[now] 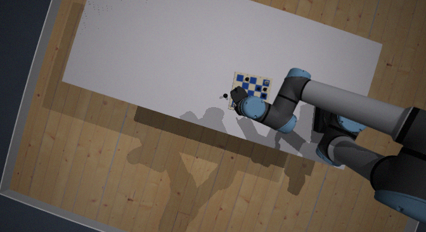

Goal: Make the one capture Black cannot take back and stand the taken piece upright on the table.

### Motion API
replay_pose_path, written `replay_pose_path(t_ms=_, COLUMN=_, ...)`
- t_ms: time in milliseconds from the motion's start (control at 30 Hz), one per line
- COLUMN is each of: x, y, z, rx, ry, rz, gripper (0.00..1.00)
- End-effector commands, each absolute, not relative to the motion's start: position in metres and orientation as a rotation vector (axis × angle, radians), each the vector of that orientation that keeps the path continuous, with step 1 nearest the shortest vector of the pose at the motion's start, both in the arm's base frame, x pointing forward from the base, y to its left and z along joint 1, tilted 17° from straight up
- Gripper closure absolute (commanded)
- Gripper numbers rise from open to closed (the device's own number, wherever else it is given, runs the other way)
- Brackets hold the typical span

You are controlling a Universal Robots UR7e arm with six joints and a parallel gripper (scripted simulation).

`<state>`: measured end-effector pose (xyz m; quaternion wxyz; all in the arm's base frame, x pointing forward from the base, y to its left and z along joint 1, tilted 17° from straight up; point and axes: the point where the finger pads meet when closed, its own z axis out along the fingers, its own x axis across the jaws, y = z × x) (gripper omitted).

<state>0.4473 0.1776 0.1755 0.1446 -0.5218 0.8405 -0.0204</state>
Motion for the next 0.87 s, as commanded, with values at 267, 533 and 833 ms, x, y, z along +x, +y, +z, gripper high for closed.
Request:
replay_pose_path(t_ms=267, x=0.4475, y=0.1777, z=0.1761, rx=-1.503, ry=2.421, rz=-0.059, gripper=0.00)
replay_pose_path(t_ms=533, x=0.4475, y=0.1777, z=0.1761, rx=-1.503, ry=2.421, rz=-0.059, gripper=0.00)
replay_pose_path(t_ms=833, x=0.4475, y=0.1777, z=0.1761, rx=-1.503, ry=2.421, rz=-0.059, gripper=0.00)
